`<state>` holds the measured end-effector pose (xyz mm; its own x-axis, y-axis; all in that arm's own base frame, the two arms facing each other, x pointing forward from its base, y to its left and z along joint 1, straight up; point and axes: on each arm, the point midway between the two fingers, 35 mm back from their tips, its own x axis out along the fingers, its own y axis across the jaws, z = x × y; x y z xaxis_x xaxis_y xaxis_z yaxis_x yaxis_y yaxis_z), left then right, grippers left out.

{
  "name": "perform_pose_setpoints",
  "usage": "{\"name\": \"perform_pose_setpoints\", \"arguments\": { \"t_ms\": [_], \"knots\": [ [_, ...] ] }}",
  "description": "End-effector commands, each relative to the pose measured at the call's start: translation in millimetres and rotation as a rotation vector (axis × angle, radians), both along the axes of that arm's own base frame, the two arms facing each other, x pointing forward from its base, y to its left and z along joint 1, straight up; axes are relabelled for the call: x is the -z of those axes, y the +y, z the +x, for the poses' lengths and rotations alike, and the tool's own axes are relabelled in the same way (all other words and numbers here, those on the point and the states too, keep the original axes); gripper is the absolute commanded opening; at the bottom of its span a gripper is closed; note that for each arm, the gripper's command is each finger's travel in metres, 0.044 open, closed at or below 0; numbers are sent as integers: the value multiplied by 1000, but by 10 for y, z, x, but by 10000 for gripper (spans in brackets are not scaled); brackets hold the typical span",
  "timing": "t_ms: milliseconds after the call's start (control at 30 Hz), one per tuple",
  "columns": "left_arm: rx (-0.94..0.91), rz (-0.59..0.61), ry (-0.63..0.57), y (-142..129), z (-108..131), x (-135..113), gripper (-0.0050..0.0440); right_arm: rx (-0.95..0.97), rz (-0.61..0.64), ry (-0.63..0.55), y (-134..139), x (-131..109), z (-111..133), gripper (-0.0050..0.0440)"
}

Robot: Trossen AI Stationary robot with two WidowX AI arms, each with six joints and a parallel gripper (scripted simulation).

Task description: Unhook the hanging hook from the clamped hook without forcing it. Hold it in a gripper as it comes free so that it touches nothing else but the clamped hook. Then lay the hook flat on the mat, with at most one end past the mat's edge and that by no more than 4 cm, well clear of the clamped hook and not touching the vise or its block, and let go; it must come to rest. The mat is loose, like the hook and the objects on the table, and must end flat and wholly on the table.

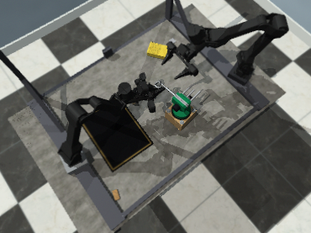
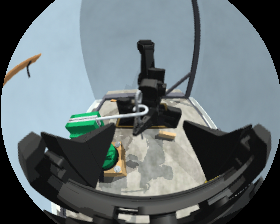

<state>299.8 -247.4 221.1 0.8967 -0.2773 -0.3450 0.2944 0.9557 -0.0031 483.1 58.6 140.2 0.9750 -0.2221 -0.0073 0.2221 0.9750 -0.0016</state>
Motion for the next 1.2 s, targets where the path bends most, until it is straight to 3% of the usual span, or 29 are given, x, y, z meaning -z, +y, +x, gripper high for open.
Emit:
{"name": "perform_pose_setpoints", "arguments": {
  "t_ms": [0, 1167],
  "knots": [
    [-2, -20, -21, 5, 0, -110, 440, 0, 8, -38, -19, -162, 33, 0],
    [-2, -20, -21, 5, 0, -110, 440, 0, 6, -38, -267, -163, 17, 0]
  ]
}}
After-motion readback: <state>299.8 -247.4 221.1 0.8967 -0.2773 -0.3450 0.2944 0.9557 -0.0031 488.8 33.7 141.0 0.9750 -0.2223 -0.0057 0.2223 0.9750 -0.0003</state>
